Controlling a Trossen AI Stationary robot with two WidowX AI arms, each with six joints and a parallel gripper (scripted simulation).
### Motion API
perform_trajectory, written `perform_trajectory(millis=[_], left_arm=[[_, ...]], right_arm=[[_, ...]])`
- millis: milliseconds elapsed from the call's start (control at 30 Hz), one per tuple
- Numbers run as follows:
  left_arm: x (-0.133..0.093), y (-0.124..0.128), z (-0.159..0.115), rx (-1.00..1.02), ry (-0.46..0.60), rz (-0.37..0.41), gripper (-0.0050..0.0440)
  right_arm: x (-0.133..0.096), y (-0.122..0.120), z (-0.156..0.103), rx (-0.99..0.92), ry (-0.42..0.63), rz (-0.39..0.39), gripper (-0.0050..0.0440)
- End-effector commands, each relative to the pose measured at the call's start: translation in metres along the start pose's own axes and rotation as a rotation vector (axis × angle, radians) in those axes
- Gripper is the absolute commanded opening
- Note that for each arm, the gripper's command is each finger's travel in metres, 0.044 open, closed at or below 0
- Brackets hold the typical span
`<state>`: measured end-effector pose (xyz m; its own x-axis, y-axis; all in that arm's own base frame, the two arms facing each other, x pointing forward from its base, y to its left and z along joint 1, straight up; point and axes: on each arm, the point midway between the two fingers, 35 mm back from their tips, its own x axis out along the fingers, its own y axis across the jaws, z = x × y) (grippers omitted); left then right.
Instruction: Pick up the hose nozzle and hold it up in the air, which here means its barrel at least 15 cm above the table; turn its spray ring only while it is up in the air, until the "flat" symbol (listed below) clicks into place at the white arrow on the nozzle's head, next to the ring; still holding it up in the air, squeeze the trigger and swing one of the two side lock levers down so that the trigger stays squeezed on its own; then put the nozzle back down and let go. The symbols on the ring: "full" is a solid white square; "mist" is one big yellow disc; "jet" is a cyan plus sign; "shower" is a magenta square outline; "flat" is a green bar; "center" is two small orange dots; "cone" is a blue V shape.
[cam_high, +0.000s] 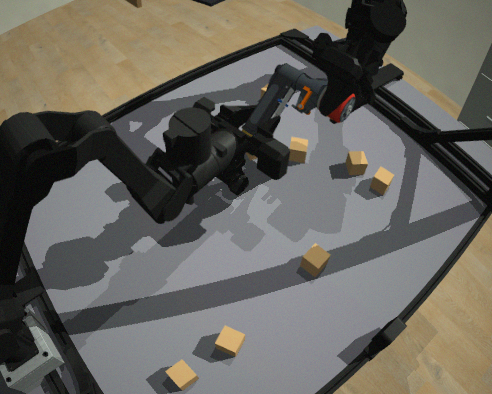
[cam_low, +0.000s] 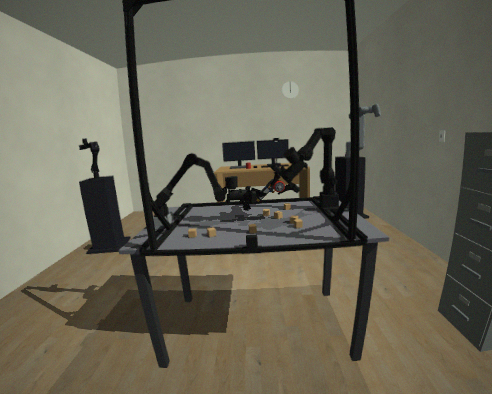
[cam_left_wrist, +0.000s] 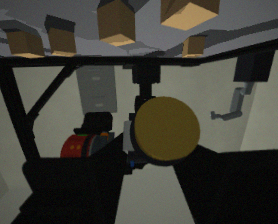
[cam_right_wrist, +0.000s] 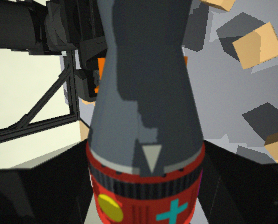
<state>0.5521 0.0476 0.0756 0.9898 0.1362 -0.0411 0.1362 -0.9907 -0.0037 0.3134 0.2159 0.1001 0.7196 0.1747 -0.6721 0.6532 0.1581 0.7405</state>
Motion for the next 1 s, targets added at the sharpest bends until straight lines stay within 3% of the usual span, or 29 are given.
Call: perform_trajectory(millis=[0,267,633,667,967], left_arm=[[0.0037,0.0,-0.0138,-0.004,0.041,-0.003,0.0],[0.0037,0.0,-0.0138,-0.004,0.041,-0.003,0.0],[0.0037,0.0,-0.0138,-0.004,0.041,-0.003,0.0],[0.0037,0.0,-0.0138,-0.004,0.041,-0.003,0.0],[0.0037,0.0,-0.0138,-0.004,0.041,-0.003,0.0]], right_arm=[[0.0026,-0.0009,0.0001,0.007,-0.003,-0.053,0.0],[0.0009,0.0005,0.0004,0.009,-0.007,-0.201,0.0],[-0.0006,0.0012,0.0006,0.009,-0.009,-0.3,0.0],[-0.0028,0.0017,0.0003,0.004,-0.005,-0.267,0.0024],[-0.0028,0.0017,0.0003,0.004,-0.005,-0.267,0.024]])
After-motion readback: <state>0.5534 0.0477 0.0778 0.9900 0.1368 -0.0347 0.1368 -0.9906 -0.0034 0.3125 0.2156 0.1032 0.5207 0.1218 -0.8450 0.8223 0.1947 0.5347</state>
